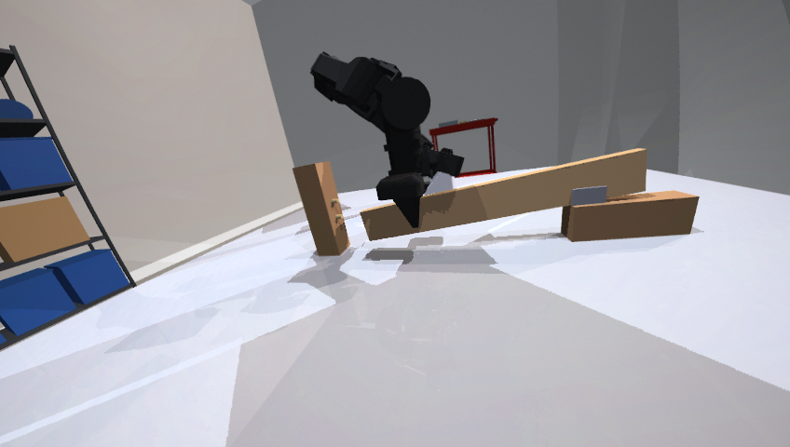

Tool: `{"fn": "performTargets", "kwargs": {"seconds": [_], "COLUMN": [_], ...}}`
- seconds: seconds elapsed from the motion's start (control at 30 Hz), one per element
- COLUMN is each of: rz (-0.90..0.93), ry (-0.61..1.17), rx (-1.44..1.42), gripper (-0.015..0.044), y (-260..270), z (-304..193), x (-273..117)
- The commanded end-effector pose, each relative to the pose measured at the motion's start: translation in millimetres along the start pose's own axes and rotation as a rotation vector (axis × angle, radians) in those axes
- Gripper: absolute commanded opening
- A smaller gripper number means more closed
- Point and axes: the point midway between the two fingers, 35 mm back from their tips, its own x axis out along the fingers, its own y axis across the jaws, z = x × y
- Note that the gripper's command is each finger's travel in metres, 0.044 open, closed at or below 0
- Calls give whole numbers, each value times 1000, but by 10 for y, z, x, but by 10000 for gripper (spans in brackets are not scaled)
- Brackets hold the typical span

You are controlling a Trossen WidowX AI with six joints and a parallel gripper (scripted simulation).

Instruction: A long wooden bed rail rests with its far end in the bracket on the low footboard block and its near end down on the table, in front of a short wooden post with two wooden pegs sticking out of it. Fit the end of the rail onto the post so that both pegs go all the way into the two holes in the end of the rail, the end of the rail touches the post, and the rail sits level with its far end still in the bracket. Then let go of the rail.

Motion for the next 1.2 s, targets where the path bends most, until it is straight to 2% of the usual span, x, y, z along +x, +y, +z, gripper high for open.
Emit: {"fn": "performTargets", "kwargs": {"seconds": [0.0,1.17], "rz": [-6,-6], "ry": [-9,-9], "rx": [1,1], "gripper": [0,0], "y": [-14,-12], "z": [13,13], "x": [-50,-226]}}
